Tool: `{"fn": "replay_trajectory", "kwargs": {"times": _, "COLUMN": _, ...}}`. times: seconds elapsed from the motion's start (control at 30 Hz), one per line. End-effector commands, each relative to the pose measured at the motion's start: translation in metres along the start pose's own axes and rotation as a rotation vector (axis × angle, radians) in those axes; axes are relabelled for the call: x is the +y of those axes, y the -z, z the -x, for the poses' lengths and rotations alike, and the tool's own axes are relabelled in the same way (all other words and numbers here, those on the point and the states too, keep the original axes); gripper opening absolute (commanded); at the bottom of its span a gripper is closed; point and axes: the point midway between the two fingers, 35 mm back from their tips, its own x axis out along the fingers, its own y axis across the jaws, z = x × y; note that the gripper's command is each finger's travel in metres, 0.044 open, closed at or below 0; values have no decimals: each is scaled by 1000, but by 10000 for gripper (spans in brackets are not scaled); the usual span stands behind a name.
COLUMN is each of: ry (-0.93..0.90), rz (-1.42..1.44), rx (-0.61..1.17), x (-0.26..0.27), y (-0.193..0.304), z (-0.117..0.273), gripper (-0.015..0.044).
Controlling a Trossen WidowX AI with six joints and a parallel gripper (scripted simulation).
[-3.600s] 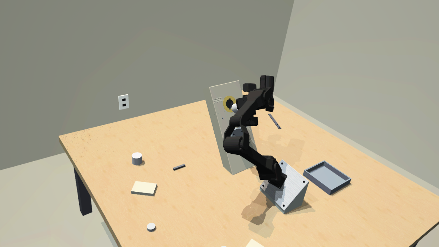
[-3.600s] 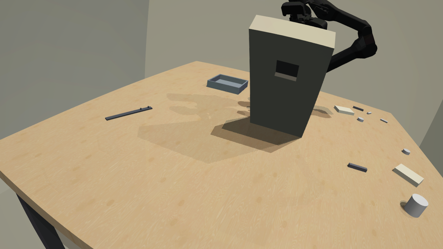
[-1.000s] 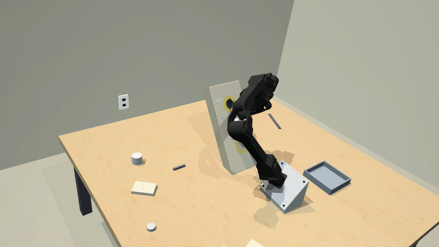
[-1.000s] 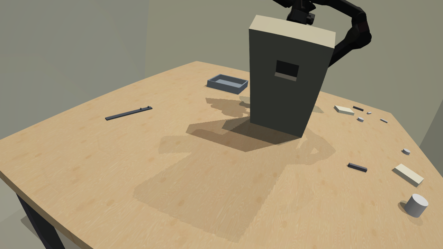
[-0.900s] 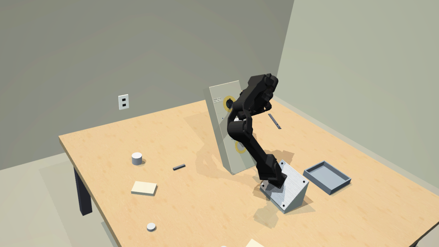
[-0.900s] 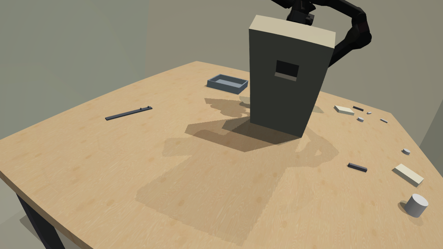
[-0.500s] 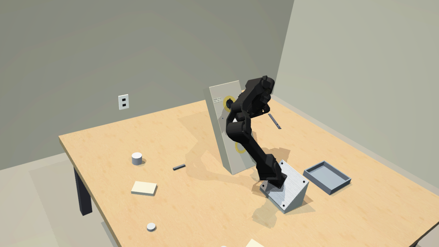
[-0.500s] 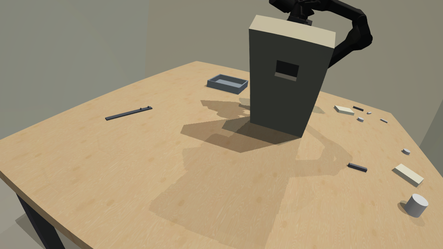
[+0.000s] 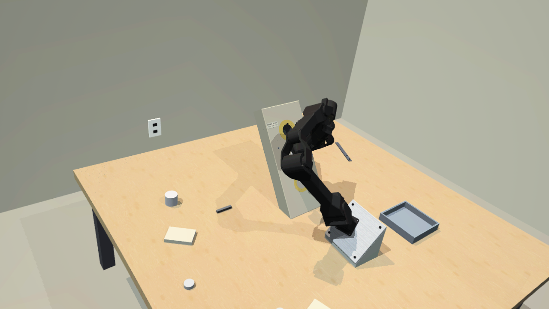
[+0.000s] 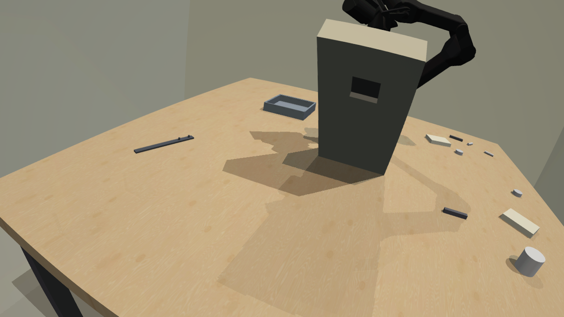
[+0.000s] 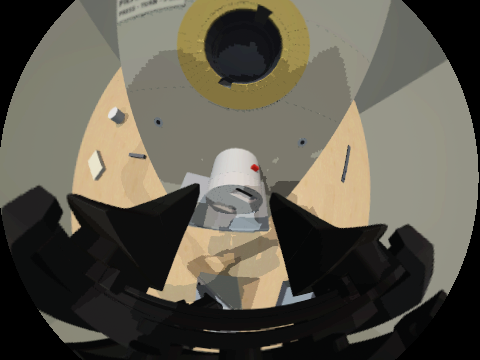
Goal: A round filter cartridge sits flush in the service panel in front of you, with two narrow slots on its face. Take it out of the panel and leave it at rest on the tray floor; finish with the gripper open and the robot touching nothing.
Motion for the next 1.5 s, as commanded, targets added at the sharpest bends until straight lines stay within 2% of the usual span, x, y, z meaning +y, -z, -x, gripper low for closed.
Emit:
{"fn": "replay_trajectory", "kwargs": {"times": 0.0, "ry": -7, "rz": -4, "rx": -2, "x": 2, "y": 0, "z": -6, "gripper": 305}}
{"fn": "replay_trajectory", "kwargs": {"times": 0.03, "ry": -7, "rz": -4, "rx": -2, "x": 2, "y": 0, "z": -7, "gripper": 305}}
{"fn": "replay_trajectory", "kwargs": {"times": 0.1, "ry": -1, "rz": 0, "rx": 1, "x": 0, "y": 0, "z": -3, "gripper": 252}}
{"fn": "replay_trajectory", "kwargs": {"times": 0.43, "ry": -1, "rz": 0, "rx": 1, "x": 0, "y": 0, "z": -3, "gripper": 186}}
{"fn": "replay_trajectory", "kwargs": {"times": 0.67, "ry": -1, "rz": 0, "rx": 0, "x": 0, "y": -7, "z": 1, "gripper": 2}}
{"fn": "replay_trajectory", "kwargs": {"times": 0.9, "ry": 2, "rz": -7, "rx": -3, "x": 0, "y": -21, "z": 11, "gripper": 0}}
{"fn": "replay_trajectory", "kwargs": {"times": 1.33, "ry": 51, "rz": -127, "rx": -59, "x": 0, "y": -25, "z": 90, "gripper": 0}}
{"fn": "replay_trajectory", "kwargs": {"times": 1.47, "ry": 53, "rz": -135, "rx": -63, "x": -2, "y": -25, "z": 97, "gripper": 0}}
